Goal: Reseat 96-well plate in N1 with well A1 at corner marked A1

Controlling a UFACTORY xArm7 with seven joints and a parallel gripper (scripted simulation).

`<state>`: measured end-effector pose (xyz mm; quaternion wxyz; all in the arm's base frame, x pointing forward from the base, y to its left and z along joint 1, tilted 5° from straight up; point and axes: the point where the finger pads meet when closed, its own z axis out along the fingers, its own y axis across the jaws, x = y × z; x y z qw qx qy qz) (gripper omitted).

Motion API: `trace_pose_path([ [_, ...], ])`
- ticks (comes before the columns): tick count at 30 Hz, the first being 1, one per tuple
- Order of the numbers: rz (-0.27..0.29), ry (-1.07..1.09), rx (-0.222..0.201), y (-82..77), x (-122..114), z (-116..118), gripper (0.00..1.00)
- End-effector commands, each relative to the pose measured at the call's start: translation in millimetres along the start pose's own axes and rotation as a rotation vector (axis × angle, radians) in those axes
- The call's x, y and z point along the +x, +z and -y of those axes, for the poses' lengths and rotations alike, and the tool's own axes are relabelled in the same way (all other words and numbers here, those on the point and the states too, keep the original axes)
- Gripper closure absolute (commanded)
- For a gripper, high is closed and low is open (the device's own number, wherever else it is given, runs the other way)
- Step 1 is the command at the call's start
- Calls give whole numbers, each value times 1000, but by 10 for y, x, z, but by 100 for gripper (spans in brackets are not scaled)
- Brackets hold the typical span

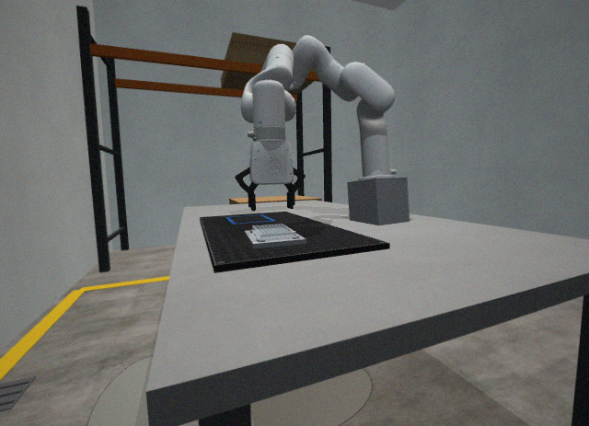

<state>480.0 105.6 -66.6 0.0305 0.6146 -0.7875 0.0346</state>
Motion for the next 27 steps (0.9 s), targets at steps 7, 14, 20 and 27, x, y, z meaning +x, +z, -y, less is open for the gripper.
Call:
trace_pose_path([
  [7,2,0,4,145,-12,16,0],
  [14,2,0,4,262,-12,16,0],
  [20,2,0,4,319,-12,17,0],
  [27,2,0,4,319,-12,17,0],
])
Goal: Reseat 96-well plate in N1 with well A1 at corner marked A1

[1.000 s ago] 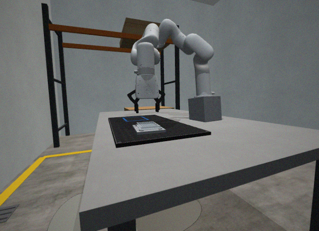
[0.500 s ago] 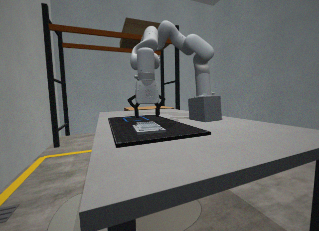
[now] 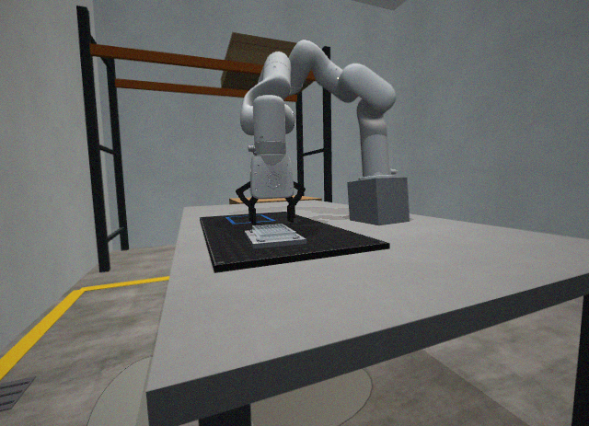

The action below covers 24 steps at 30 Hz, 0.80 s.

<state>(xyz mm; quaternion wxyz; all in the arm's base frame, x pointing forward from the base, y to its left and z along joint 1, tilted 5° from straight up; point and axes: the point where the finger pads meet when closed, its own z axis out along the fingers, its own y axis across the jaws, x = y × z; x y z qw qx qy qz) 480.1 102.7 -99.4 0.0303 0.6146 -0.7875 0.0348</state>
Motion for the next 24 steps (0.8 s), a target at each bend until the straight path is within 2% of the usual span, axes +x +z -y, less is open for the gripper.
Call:
trace_pose_path([
  [1,2,0,4,-11,-10,14,0],
  [24,2,0,4,102,-11,14,0],
])
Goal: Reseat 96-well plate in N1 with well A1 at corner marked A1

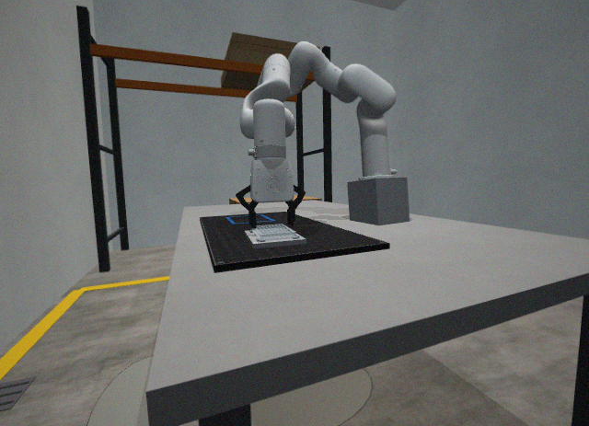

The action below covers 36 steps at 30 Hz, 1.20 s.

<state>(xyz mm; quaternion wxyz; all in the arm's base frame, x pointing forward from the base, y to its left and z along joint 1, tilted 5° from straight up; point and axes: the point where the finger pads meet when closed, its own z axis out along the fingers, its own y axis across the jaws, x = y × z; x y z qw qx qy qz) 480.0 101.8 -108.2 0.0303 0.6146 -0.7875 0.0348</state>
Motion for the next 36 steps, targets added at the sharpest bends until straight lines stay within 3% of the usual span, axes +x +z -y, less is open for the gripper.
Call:
trace_pose_path([
  [1,2,0,4,14,-11,14,0],
  [15,2,0,4,101,-11,15,0],
  [36,2,0,4,100,-11,15,0],
])
